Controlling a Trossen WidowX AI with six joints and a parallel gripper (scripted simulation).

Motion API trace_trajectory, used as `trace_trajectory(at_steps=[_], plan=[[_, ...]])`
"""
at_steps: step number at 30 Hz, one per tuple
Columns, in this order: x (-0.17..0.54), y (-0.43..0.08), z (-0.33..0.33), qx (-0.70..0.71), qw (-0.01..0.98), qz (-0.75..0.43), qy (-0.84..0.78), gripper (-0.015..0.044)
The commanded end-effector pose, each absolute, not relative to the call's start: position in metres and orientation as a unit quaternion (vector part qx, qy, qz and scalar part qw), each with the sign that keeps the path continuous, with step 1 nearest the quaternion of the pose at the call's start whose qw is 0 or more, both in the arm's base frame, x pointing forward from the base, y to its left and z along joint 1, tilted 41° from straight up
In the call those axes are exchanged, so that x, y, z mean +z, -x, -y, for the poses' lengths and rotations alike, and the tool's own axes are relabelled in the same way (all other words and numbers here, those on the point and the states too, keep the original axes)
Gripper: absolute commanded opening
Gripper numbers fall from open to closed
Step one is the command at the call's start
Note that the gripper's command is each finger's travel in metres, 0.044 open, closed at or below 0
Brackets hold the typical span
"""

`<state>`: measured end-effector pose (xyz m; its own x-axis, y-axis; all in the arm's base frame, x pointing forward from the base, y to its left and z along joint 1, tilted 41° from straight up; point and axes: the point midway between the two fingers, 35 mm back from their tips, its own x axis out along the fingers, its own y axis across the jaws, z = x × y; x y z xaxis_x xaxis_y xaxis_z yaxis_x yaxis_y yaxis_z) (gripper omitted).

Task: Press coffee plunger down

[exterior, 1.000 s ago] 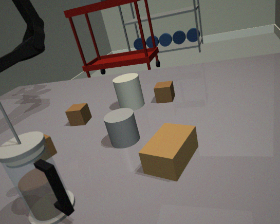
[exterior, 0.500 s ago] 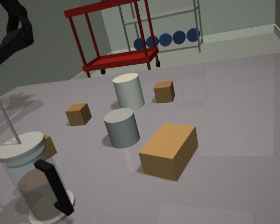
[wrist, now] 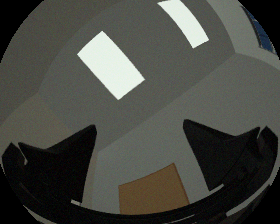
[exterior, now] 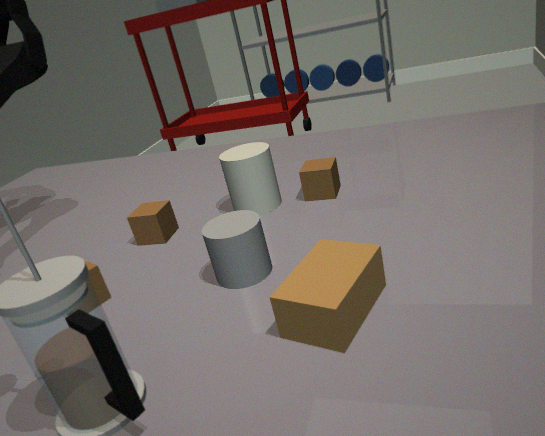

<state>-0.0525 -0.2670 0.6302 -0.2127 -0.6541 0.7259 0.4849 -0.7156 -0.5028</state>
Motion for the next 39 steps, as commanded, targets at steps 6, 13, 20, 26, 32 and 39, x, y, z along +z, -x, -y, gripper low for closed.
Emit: trace_trajectory(at_steps=[6, 13, 20, 26, 32, 39], plan=[[0.569, 0.010, 0.339, -0.714, 0.526, -0.094, 0.453, 0.0440], [0.501, -0.040, 0.387, -0.640, 0.655, -0.118, 0.384, 0.0440], [0.408, -0.105, 0.417, -0.530, 0.799, -0.138, 0.251, 0.0440], [0.323, -0.162, 0.415, -0.419, 0.888, -0.161, 0.099, 0.0440], [0.242, -0.212, 0.385, -0.302, 0.930, -0.192, -0.080, 0.0440], [0.159, -0.254, 0.322, -0.168, 0.903, -0.242, -0.311, 0.0440]])
